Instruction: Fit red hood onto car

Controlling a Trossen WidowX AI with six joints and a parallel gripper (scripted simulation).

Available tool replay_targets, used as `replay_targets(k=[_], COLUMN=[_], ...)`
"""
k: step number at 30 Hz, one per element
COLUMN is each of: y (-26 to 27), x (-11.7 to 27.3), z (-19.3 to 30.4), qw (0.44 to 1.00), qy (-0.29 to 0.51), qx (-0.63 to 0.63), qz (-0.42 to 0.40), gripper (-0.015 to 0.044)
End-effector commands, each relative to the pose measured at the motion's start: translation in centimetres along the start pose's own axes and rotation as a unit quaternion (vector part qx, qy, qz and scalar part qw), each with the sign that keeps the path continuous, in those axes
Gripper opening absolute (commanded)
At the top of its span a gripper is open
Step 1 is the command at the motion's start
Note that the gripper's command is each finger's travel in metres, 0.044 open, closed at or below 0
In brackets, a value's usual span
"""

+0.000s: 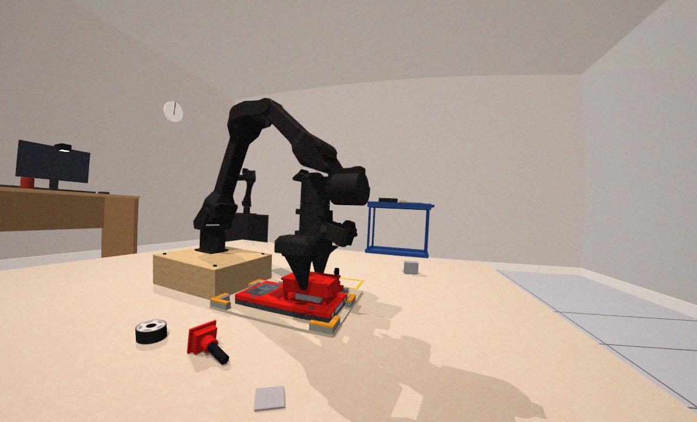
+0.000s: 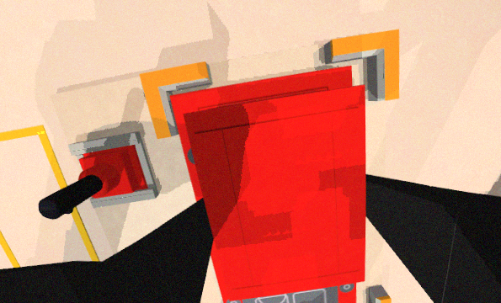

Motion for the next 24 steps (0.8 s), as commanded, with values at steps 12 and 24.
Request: replay_targets(k=[12,24], y=[0.12,0.12], x=[-0.28,-0.91], z=[0.09,0.09], qw=[1.000,1.000], qy=[0.002,0.002], qx=[0.001,0.001], qz=[-0.001,-0.001], gripper=[0.0000,0.0000])
Point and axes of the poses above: the point midway between the two fingers, 35 mm back from their tips, its own x axis back along the fingers, its own y axis across the jaws, z = x × y, the point moved 4 cm from there along x, back along the fingers, and after that the axes turned 9 degrees about x, right-handed, at the moved point
